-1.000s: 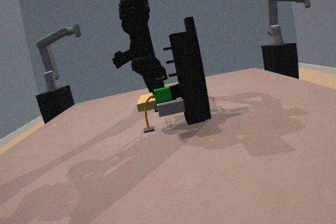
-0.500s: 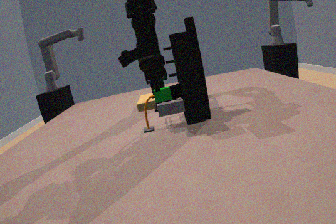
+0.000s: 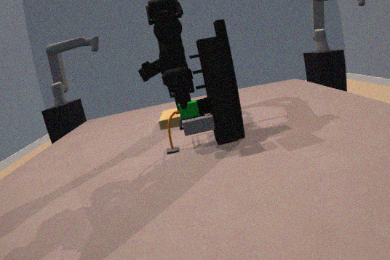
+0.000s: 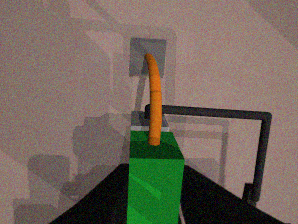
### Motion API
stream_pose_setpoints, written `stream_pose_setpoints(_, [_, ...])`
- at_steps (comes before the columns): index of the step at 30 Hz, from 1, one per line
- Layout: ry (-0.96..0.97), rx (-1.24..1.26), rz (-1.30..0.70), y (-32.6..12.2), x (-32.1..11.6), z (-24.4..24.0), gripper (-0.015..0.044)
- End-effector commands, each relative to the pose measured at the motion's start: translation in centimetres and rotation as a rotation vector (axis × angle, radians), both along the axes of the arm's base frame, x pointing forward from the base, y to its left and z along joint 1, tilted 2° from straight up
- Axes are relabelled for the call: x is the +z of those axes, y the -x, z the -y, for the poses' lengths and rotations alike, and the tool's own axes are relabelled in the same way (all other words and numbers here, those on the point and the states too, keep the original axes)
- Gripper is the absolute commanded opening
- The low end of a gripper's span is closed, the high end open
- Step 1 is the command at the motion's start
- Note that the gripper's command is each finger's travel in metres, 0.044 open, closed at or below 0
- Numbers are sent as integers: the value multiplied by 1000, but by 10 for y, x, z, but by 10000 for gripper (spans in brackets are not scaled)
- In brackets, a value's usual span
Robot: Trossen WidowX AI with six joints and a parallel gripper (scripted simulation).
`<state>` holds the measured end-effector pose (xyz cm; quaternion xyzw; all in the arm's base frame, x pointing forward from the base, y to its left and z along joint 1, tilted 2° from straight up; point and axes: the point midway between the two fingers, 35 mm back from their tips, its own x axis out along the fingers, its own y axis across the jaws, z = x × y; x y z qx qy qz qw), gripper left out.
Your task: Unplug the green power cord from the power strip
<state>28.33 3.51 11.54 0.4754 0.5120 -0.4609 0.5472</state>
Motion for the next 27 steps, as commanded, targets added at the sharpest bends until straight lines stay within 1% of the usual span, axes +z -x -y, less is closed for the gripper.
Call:
stream_pose_setpoints(1, [0,0,1,0,0,0,28])
stream_pose_setpoints(6, [0,0,1,0,0,0,0])
stream_pose_setpoints(27, [4,-1,1,-6,2,31,0])
